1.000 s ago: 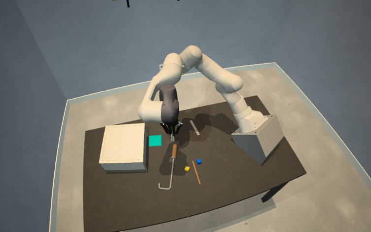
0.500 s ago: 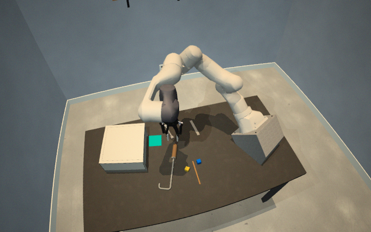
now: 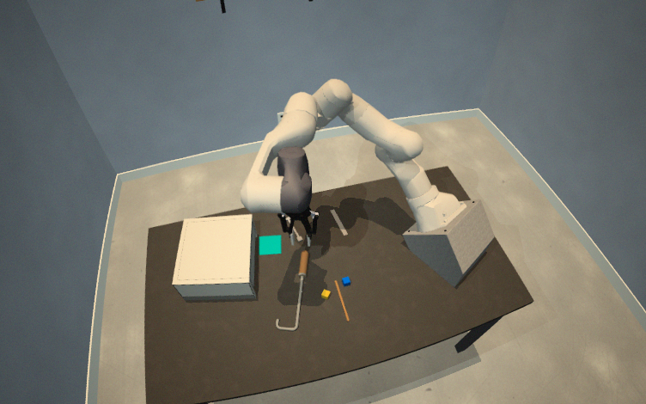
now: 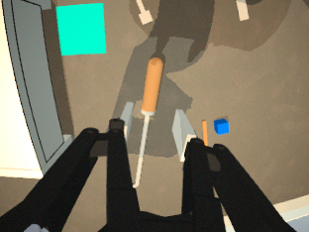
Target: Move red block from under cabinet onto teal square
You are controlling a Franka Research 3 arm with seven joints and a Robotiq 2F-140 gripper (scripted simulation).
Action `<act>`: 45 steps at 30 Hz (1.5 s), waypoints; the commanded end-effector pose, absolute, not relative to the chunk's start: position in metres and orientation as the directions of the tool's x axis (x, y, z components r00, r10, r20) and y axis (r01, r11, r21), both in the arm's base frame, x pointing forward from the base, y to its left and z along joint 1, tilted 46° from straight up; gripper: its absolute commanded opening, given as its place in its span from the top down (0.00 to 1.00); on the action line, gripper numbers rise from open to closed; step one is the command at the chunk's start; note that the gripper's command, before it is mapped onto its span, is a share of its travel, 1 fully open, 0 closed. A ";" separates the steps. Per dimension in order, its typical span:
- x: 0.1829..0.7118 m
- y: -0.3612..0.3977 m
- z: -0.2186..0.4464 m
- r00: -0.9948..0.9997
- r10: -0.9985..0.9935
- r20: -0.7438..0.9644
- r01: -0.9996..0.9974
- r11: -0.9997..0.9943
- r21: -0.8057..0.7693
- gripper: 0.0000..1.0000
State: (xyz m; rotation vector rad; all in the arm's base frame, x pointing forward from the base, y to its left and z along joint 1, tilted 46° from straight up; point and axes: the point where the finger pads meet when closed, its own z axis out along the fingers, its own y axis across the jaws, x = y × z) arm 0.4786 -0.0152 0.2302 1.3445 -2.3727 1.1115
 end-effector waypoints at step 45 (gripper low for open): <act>0.493 -0.073 0.173 -0.565 -0.654 0.504 -0.805 0.303 -0.509 0.66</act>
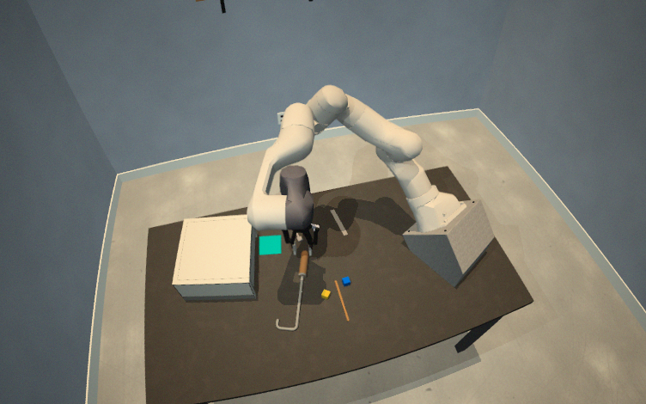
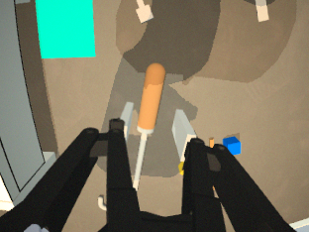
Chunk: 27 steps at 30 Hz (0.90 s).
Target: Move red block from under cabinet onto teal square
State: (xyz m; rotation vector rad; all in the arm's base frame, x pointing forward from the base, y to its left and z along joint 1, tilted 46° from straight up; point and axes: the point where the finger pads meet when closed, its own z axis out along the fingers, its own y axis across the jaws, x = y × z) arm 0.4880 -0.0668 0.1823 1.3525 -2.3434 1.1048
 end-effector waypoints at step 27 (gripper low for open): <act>0.501 -0.102 0.144 -0.565 -0.654 0.504 -0.805 0.303 -0.509 0.66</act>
